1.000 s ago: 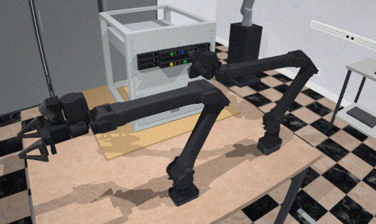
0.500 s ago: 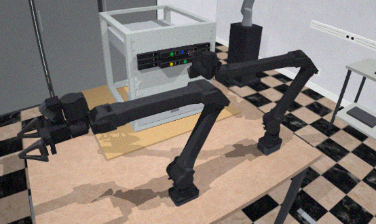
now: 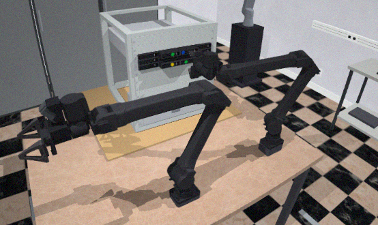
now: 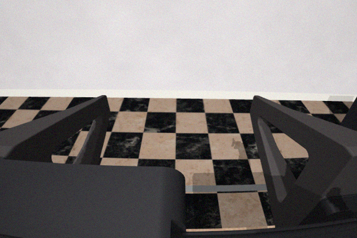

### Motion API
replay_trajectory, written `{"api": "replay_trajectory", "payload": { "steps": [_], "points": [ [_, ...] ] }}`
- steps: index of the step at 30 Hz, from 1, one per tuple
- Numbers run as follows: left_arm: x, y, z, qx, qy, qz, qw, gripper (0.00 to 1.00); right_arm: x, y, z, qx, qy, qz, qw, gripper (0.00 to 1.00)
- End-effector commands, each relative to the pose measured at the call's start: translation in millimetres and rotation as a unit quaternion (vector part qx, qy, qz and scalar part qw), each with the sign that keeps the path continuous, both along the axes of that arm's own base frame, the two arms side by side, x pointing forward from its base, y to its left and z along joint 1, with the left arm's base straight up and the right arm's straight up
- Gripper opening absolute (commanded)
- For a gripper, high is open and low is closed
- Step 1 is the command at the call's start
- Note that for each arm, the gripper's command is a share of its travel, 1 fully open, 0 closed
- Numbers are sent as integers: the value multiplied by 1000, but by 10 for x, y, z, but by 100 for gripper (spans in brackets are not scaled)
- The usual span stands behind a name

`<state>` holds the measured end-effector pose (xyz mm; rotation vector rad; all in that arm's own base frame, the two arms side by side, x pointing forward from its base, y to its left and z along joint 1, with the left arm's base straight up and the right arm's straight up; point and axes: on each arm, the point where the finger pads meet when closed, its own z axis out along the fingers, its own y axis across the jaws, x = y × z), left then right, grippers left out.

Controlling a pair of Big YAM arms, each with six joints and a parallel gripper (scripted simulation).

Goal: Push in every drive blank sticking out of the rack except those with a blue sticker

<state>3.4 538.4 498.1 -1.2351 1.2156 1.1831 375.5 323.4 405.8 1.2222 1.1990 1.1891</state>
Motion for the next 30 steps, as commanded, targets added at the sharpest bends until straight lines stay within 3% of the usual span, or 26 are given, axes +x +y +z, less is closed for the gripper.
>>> {"api": "replay_trajectory", "payload": {
  "steps": [1,14,26,30],
  "points": [
    [-53,65,24,13,9,3,1000,100,-4,47,374,27,-23,5,999,100],
    [-53,65,24,13,9,3,1000,100,0,61,386,28,-23,5,999,100],
    [-53,65,24,13,9,3,1000,100,65,736,328,26,-19,6,999,100],
    [-53,65,24,13,9,3,1000,100,122,631,413,33,-24,-5,999,100]
  ]
}}
